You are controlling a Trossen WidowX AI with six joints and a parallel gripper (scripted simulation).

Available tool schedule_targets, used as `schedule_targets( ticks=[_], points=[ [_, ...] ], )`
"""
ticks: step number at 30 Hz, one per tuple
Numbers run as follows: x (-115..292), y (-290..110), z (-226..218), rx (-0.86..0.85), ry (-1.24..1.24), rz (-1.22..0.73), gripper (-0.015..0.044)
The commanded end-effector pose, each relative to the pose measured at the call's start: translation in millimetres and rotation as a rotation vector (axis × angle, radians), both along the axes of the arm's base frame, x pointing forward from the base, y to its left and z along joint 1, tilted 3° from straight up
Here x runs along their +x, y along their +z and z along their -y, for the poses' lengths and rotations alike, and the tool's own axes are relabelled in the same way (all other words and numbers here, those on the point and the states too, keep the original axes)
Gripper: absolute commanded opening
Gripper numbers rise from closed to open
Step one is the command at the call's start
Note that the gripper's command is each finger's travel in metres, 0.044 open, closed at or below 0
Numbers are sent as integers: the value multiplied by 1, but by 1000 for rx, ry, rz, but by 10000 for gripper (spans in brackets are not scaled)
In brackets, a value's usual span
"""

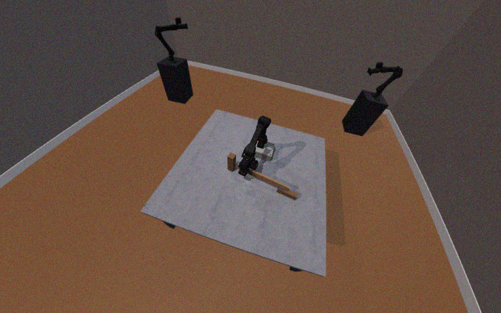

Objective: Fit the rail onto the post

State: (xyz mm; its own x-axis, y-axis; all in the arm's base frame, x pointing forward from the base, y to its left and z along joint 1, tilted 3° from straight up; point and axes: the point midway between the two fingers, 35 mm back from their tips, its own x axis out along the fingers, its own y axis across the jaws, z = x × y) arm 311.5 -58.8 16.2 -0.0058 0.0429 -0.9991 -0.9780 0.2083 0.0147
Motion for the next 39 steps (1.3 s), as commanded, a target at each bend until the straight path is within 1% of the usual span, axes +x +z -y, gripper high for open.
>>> schedule_targets(
  ticks=[1,39],
  points=[
    [0,1,2,-2,1,2,0],
    [-1,5,14,-3,1,2,0]
  ],
)
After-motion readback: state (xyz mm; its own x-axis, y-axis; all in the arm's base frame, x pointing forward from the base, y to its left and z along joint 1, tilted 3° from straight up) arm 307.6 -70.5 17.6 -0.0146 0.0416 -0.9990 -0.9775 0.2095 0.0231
